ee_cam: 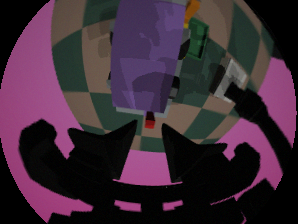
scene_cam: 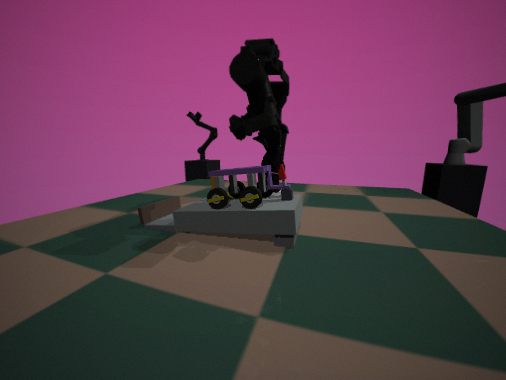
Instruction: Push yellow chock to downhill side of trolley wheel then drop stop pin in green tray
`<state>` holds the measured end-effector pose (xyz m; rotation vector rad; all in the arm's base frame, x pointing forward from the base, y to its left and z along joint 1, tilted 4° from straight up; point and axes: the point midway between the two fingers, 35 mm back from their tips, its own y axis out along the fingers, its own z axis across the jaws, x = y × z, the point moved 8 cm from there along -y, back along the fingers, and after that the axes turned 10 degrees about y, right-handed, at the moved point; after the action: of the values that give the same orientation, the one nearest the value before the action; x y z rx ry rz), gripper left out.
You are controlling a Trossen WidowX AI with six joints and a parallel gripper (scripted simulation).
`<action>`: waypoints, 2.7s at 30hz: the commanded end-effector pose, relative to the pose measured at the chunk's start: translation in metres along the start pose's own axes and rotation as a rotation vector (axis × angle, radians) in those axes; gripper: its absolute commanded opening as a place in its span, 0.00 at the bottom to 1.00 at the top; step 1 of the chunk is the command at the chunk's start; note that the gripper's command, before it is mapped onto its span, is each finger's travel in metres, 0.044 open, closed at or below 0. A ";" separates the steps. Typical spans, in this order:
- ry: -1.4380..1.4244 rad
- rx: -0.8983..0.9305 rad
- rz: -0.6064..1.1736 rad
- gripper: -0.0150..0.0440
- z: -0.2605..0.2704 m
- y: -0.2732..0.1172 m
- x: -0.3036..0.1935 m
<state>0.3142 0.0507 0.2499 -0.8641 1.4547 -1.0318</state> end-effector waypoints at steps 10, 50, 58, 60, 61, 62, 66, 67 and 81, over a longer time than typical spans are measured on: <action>0.005 0.000 0.005 0.58 0.000 0.016 0.000; 0.005 0.000 0.005 0.25 -0.001 0.031 -0.001; 0.005 -0.001 0.005 0.25 -0.002 0.026 -0.001; 0.005 -0.001 0.005 0.25 -0.002 0.025 -0.001; 0.005 -0.001 0.005 0.25 -0.002 0.024 -0.001; 0.005 -0.001 0.005 0.25 -0.002 0.024 -0.001; 0.005 -0.001 0.005 0.25 -0.002 0.021 -0.001; 0.005 -0.001 0.005 0.25 -0.002 0.021 -0.001; 0.005 -0.001 0.005 0.25 -0.002 0.012 -0.002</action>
<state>0.3131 0.0574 0.2344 -0.8630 1.4689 -1.0350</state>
